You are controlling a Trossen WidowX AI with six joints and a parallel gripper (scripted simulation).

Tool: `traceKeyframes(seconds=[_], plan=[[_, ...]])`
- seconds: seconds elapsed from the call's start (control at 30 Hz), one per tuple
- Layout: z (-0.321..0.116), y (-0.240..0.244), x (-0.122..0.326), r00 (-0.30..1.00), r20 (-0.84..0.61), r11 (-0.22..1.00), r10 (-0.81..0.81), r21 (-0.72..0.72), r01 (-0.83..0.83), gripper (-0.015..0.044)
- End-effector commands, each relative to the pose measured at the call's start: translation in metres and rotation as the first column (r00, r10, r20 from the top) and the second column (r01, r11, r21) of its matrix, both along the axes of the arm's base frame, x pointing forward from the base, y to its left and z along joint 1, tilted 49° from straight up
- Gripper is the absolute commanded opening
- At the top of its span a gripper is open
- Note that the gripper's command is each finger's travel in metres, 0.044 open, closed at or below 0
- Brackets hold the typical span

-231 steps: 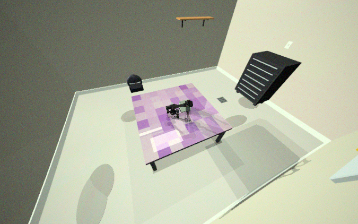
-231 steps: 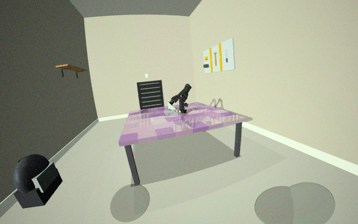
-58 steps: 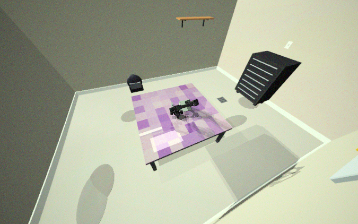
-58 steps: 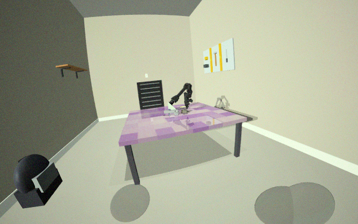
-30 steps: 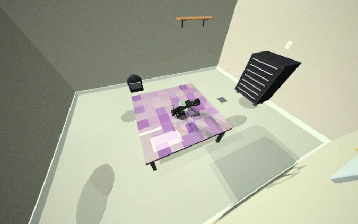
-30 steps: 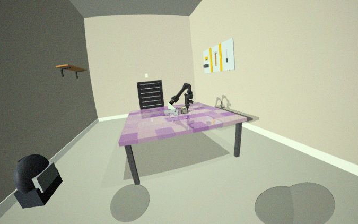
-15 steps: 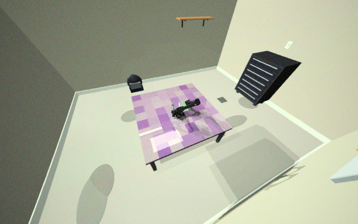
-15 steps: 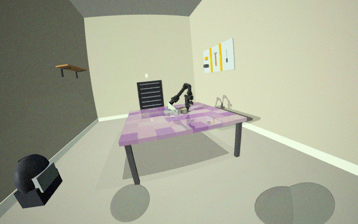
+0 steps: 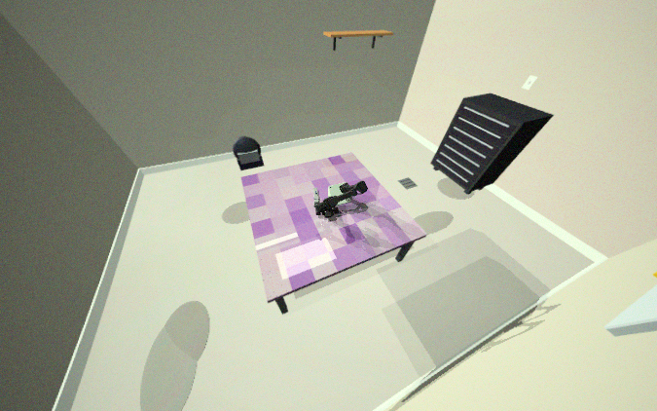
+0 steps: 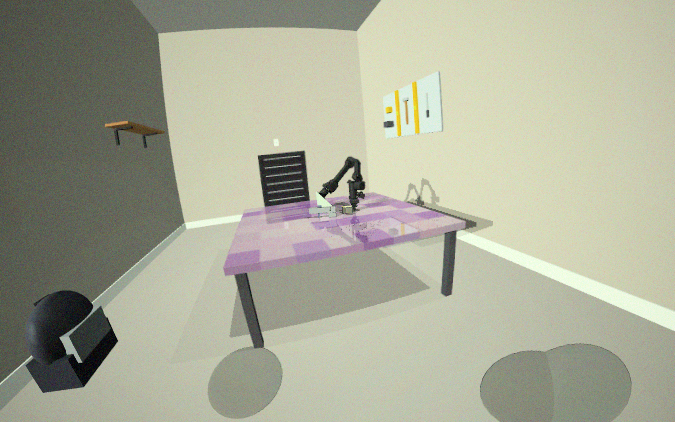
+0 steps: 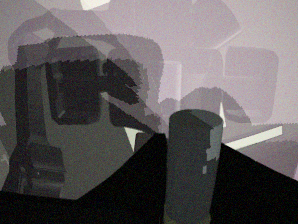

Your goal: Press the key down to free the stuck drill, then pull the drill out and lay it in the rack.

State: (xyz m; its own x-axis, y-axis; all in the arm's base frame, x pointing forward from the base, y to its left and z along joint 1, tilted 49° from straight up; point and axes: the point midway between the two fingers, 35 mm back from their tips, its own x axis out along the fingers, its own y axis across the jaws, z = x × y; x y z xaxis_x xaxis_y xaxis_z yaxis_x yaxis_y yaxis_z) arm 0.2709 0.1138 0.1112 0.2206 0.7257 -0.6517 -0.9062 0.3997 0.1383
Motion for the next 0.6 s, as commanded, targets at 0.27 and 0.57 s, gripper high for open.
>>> traceKeyframes(seconds=[0.27, 0.57], plan=[[0.000, 0.000, 0.000, 1.000, 0.000, 1.000, 0.001, 0.000, -0.001, 0.0341], [0.012, -0.015, -0.004, 1.000, -0.007, 1.000, -0.001, -0.005, 0.001, 0.0440]])
